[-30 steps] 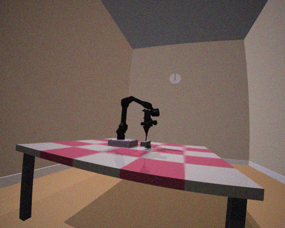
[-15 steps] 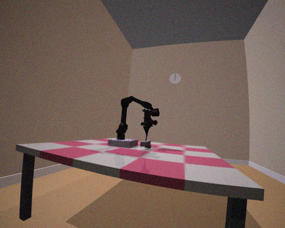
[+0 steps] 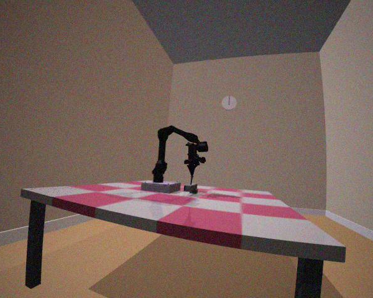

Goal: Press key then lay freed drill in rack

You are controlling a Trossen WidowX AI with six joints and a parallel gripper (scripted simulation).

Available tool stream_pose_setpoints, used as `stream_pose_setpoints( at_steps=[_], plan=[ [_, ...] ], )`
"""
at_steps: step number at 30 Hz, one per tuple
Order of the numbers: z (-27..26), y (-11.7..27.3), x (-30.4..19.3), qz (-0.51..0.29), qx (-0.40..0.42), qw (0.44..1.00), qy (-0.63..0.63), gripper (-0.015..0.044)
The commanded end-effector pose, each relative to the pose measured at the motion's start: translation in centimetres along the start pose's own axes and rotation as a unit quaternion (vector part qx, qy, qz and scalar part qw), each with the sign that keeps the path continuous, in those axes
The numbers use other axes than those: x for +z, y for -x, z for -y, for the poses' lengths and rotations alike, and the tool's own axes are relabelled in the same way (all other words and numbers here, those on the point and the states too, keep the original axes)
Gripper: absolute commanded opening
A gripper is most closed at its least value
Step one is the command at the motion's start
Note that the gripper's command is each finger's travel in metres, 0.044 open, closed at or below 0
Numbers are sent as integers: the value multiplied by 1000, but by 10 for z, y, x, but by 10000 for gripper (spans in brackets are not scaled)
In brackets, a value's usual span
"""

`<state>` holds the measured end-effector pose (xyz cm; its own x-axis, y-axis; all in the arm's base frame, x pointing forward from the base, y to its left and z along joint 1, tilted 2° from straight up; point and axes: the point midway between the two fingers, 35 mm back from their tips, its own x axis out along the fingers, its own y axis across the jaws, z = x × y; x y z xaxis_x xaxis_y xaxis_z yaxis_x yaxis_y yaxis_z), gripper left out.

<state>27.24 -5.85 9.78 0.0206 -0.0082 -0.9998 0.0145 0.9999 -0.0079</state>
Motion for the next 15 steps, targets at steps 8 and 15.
stream_pose_setpoints(
  at_steps=[8, 15],
  plan=[
    [1, -16, -8, -20, 0, 1000, 1, 0],
    [1, -18, -8, -20, 0, 1000, 1, 0]
  ],
)
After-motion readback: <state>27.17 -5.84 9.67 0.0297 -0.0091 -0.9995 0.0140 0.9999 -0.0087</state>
